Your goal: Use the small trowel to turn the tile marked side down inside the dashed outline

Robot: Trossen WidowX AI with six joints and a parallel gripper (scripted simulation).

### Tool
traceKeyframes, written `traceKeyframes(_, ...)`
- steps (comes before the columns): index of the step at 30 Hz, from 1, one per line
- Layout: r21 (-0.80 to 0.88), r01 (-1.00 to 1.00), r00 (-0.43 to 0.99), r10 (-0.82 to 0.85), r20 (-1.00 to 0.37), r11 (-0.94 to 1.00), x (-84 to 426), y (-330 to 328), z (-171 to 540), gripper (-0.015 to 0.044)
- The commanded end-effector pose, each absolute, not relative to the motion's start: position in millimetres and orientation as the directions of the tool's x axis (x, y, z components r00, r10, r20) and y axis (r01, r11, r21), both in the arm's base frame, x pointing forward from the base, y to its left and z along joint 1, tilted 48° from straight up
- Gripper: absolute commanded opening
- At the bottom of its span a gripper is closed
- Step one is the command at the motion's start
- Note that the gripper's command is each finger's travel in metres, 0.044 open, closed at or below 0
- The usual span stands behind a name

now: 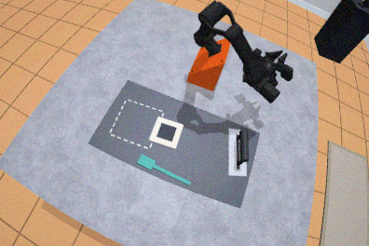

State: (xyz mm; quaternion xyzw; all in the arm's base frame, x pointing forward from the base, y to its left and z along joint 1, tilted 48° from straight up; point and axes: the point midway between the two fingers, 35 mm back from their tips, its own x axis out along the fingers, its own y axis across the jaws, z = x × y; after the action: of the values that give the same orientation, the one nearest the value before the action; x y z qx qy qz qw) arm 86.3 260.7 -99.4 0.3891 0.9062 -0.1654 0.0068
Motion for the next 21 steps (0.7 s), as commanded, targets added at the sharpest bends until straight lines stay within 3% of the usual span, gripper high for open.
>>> traceKeyframes(1, -0.294, 0.708, -0.697, 0.703, -0.141, 0.642, 86.4, 260.7, -99.4, 0.01)
traceKeyframes(4, -0.294, 0.707, -0.697, 0.703, -0.141, 0.642, 86.3, 260.7, -99.4, 0.01)
traceKeyframes(8, -0.294, 0.707, -0.697, 0.703, -0.141, 0.642, 86.3, 260.7, -99.4, 0.0)
traceKeyframes(21, -0.294, 0.707, -0.697, 0.703, -0.141, 0.642, 86.3, 260.7, -99.4, 0.0)
